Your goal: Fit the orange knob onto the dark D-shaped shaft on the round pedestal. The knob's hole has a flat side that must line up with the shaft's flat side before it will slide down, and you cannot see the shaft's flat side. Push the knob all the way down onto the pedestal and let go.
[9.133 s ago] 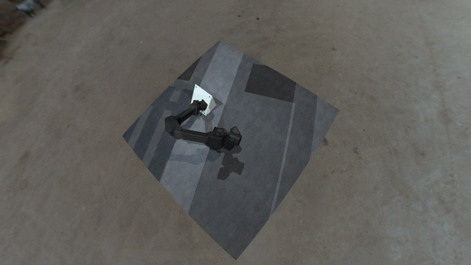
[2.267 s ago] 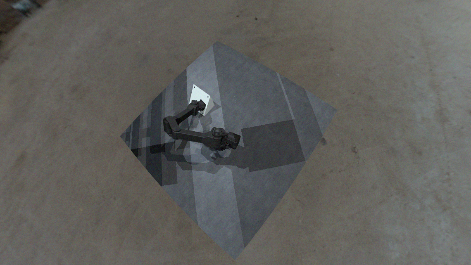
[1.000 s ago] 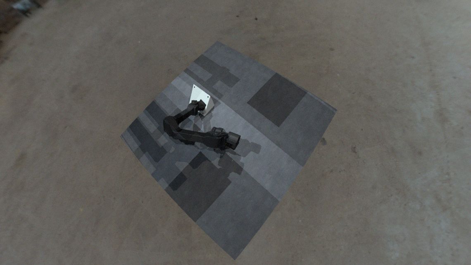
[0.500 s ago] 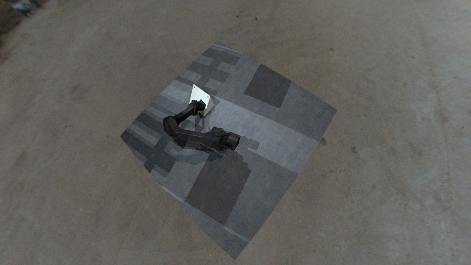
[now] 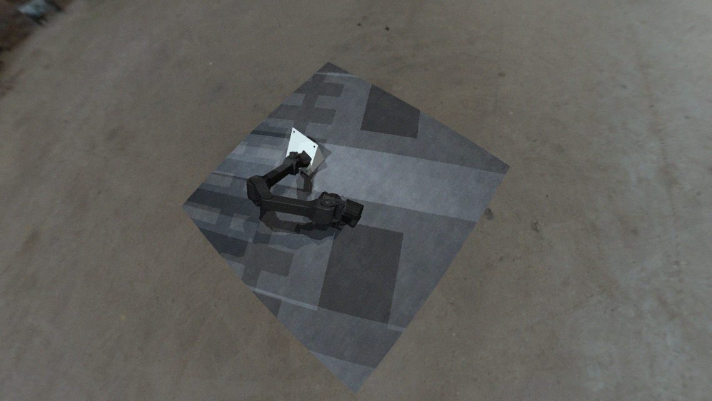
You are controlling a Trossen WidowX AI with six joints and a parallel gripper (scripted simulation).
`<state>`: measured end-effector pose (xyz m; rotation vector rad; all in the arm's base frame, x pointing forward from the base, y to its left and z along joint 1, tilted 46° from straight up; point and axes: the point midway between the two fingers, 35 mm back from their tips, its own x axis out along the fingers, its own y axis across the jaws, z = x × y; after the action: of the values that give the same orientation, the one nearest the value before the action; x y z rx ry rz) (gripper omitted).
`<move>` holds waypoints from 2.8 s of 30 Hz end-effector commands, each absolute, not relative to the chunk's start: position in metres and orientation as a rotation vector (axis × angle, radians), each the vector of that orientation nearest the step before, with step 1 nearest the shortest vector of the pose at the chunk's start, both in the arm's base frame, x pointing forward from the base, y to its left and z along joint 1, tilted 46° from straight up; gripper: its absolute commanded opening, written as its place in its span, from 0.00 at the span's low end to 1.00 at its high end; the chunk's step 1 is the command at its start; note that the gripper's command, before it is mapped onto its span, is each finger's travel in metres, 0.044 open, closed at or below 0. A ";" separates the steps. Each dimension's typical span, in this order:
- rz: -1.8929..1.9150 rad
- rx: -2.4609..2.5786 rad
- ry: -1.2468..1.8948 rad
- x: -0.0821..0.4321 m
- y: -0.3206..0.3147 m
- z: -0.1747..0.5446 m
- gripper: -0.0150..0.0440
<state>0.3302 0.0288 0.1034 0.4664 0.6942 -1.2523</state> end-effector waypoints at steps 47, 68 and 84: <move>-1.275 0.516 0.657 0.330 0.029 0.104 0.25; -1.268 0.499 0.669 0.331 0.028 0.103 0.25; -1.279 0.522 0.652 0.331 0.028 0.102 0.25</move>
<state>0.3307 0.0274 0.1023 0.5209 0.6550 -1.2783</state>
